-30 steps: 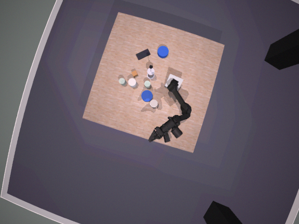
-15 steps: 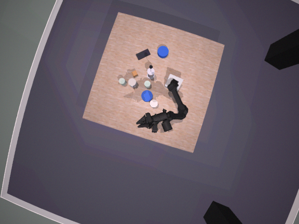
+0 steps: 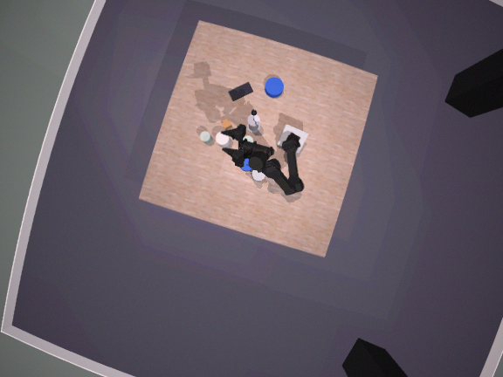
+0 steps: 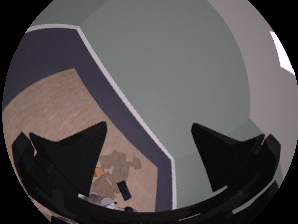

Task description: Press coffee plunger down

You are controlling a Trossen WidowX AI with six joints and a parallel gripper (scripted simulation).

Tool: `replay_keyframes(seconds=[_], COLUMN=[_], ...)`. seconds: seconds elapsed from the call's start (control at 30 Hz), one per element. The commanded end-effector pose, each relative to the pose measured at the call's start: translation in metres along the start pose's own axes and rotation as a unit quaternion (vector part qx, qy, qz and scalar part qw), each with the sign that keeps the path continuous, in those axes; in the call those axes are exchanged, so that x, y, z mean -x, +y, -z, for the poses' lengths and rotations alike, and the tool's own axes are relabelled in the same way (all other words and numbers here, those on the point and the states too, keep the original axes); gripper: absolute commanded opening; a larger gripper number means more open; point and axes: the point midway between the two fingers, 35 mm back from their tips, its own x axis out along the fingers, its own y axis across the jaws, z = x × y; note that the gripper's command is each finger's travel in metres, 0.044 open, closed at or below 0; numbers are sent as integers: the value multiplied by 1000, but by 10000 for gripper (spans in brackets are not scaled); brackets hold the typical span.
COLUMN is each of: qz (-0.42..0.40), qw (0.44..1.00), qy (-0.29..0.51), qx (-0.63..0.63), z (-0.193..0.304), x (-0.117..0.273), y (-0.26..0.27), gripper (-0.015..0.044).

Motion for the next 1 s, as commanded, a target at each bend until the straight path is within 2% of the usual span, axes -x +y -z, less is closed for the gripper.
replay_keyframes(seconds=[0.0,0.23,0.43,0.97], qz=[-6,-28,-43,-36], qw=[996,958,881,868], qy=[72,175,180,176], qx=[-61,-225,-436,-463], z=[64,185,266,306], x=[-3,23,69,59], y=[-19,-31,-11,38], gripper=[440,440,440,440])
